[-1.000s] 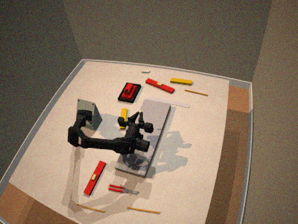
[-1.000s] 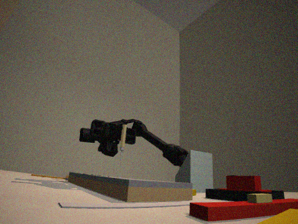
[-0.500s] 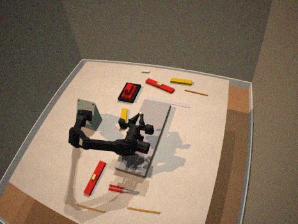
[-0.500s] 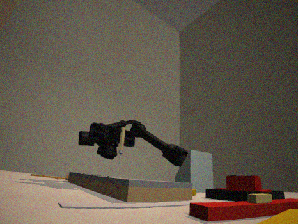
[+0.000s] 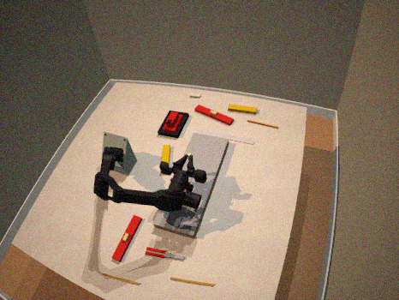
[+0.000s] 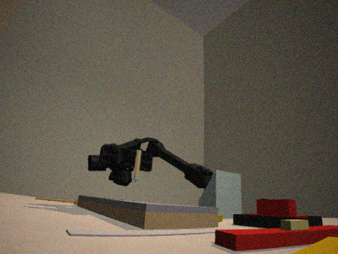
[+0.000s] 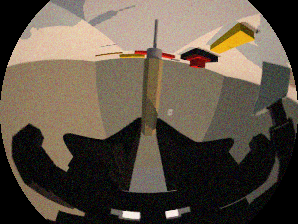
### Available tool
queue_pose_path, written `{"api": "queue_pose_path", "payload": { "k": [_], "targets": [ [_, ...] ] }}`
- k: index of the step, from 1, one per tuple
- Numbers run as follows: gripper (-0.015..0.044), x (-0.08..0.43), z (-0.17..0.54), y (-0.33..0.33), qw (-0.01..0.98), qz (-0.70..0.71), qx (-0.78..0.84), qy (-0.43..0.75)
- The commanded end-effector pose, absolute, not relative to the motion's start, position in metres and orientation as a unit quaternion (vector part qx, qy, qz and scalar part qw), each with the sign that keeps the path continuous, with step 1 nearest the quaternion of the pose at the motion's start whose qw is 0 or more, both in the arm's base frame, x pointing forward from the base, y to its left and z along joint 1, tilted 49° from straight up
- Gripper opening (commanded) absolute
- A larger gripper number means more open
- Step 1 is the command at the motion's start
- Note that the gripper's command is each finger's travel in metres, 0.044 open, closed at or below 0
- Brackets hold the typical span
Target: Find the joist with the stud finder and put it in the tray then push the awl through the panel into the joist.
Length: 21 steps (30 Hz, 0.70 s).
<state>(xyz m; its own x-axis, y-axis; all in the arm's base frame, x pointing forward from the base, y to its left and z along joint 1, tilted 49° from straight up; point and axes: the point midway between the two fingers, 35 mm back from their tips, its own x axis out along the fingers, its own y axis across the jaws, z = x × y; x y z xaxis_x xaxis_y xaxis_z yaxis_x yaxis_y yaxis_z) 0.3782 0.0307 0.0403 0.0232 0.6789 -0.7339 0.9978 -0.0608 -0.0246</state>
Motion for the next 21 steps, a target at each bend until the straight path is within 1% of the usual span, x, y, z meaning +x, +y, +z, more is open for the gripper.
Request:
{"api": "queue_pose_path", "payload": {
  "k": [1,21],
  "targets": [
    [0.0,0.378,0.038,0.029,0.268,-0.296,0.663,0.633],
    [0.0,0.376,0.02,0.008,0.269,-0.297,0.663,0.633]
  ]
}}
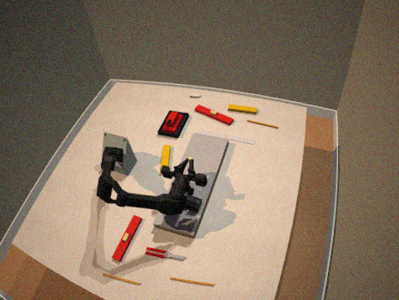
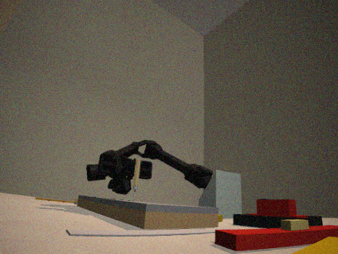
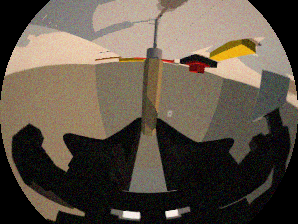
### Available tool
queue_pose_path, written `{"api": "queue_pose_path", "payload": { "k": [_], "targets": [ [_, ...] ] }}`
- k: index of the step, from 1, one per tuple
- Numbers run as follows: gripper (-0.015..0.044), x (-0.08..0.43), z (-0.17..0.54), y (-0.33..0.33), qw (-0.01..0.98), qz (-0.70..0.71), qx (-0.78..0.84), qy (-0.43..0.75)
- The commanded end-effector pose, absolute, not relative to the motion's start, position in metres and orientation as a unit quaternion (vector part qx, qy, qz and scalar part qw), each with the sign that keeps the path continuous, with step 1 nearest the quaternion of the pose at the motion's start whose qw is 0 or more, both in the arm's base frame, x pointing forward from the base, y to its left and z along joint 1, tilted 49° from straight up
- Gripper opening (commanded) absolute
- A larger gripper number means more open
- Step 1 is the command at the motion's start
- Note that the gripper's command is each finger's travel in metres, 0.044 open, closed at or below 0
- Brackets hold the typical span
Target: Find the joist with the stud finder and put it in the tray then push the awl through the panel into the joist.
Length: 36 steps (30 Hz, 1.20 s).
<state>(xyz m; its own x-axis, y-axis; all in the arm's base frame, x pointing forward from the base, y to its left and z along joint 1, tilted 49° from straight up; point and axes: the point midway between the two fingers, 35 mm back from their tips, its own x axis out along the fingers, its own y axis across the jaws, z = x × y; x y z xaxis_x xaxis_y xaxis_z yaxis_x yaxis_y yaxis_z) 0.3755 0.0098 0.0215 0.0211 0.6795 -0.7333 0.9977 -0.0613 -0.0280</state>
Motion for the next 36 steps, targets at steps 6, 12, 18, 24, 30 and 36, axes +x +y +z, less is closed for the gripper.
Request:
{"api": "queue_pose_path", "payload": {
  "k": [6,12,18,24,30,36],
  "targets": [
    [0.0,0.3753,0.0137,0.0009,0.268,-0.297,0.663,0.633],
    [0.0,0.3752,0.013,0.0001,0.268,-0.297,0.663,0.633],
    [0.0,0.3745,0.0137,0.0016,0.264,-0.297,0.664,0.633],
    [0.0,0.3745,0.0137,0.0016,0.264,-0.297,0.664,0.633],
    [0.0,0.3745,0.0137,0.0016,0.264,-0.297,0.664,0.633],
    [0.0,0.3745,0.0137,0.0016,0.264,-0.297,0.664,0.633]
  ]
}}
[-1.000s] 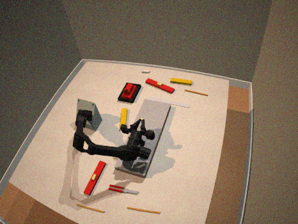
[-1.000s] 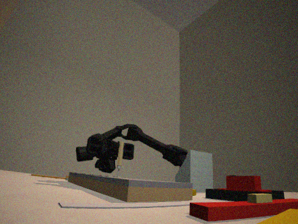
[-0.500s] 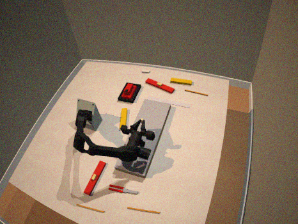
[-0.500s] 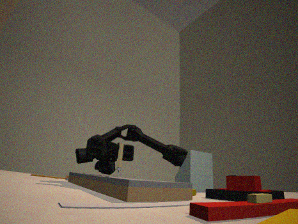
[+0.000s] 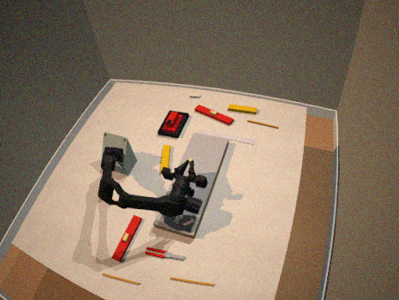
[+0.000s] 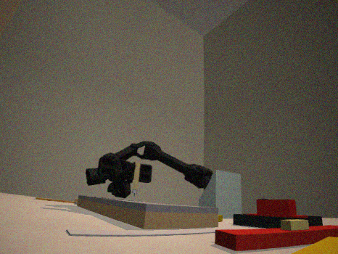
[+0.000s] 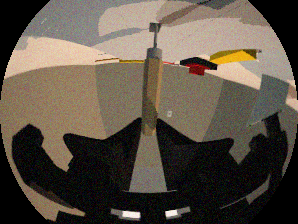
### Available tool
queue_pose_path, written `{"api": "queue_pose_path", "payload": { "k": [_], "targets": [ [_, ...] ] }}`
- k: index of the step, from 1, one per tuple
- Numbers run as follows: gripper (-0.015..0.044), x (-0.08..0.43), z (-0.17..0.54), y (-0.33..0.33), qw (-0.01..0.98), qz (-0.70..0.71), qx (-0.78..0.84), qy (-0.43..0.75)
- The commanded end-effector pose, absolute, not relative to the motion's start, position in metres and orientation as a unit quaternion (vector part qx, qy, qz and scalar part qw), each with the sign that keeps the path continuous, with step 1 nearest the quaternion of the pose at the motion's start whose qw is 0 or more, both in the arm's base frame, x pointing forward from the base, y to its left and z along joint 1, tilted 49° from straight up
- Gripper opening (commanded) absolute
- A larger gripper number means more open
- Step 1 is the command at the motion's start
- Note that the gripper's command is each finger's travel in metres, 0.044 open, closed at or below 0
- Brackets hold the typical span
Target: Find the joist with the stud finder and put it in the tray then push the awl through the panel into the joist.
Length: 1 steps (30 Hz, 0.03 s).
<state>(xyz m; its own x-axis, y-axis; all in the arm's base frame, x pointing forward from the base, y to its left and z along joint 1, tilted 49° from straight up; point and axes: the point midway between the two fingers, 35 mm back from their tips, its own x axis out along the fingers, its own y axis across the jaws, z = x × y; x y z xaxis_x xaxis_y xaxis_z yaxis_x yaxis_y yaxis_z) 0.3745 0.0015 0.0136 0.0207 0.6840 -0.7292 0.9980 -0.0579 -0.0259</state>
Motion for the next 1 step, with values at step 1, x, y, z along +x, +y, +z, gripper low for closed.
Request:
{"api": "queue_pose_path", "payload": {
  "k": [1],
  "targets": [
    [0.0,0.3745,0.0137,0.0016,0.264,-0.297,0.664,0.633]
  ]
}}
